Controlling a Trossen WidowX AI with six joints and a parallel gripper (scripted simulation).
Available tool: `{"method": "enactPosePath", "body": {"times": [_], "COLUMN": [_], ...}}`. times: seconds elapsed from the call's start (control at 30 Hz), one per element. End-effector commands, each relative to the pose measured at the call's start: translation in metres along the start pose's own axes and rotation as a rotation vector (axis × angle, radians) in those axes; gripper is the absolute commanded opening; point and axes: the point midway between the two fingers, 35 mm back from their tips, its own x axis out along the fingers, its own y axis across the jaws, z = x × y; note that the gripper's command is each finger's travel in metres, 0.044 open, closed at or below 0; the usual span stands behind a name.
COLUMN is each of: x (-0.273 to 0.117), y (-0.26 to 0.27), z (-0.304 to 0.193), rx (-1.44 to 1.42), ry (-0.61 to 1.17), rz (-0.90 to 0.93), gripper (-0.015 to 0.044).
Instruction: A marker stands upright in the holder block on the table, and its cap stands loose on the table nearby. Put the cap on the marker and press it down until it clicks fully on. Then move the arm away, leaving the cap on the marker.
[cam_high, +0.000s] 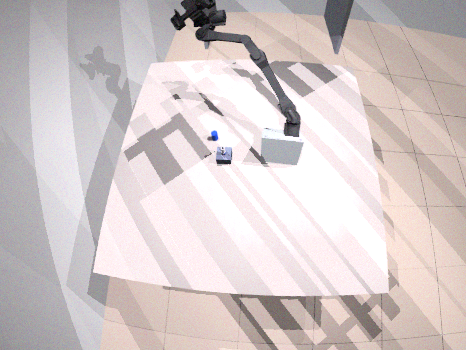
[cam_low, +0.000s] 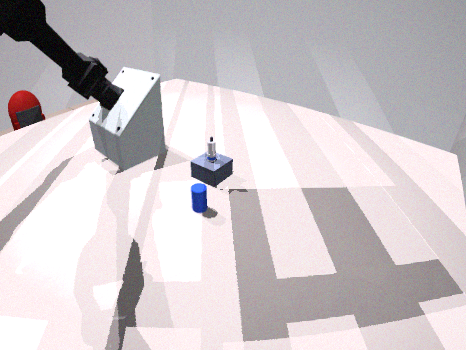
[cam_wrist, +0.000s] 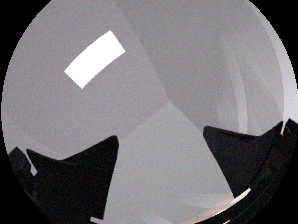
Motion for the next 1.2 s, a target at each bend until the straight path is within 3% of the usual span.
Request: {"method": "enactPosePath", "body": {"times": [0.0,0.17,0.4,0.67,0.93,1.17], "x": [0.0,0.005,0.004,-0.012,-0.043,-0.08], "y": [-0.001,-0.03,-0.102,-0.202,-0.282,-0.321], "z": [0.001,0.021,0.034,0.004,-0.072,-0.159], "rx": [0.003,0.067,0.147,0.201,0.243,0.236], "ry": [-0.006,-0.178,-0.437,-0.59,-0.521,-0.263], "rz": [0.002,0.017,-0.127,-0.501,-0.966,-1.363], "gripper": [0.0374,0.0248,0.0248,0.0248,0.0248,0.0248]}}
